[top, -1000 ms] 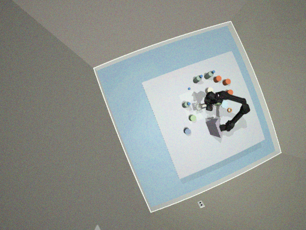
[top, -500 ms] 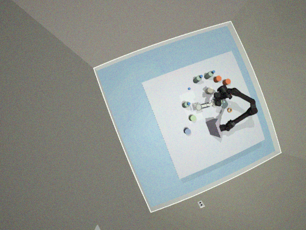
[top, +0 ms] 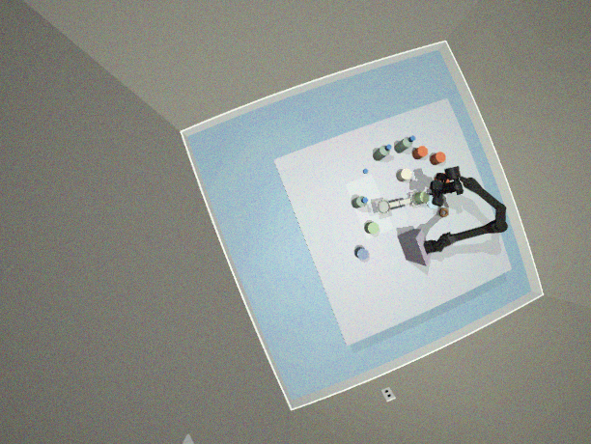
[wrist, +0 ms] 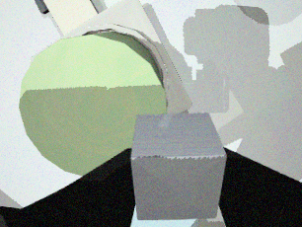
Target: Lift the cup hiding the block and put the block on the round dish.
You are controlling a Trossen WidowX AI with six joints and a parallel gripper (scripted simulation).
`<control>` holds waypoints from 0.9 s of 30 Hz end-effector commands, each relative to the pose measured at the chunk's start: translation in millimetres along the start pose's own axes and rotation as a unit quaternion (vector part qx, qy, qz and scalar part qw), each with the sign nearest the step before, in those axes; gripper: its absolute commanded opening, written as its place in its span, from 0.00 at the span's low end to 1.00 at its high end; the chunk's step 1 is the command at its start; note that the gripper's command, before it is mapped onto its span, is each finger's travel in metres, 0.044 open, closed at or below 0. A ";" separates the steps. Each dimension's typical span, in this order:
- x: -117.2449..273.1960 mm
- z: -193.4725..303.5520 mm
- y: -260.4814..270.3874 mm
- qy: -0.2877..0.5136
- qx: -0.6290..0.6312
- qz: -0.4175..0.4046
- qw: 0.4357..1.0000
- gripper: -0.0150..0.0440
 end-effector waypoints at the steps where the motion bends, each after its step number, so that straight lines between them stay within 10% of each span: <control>1: -6.0 28.1 8.4 0.014 0.005 0.002 1.000 0.25; 27: -58.2 96.8 39.7 0.057 0.011 0.004 0.998 0.25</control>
Point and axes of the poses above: the point midway between the two fingers, 35 mm back from their tips, its own x axis back along the fingers, its own y axis across the jaws, z = x × y, the point moved 8 cm from there along x, back along the fingers, and after that the axes turned 8 degrees about x, right-handed, at the moved point
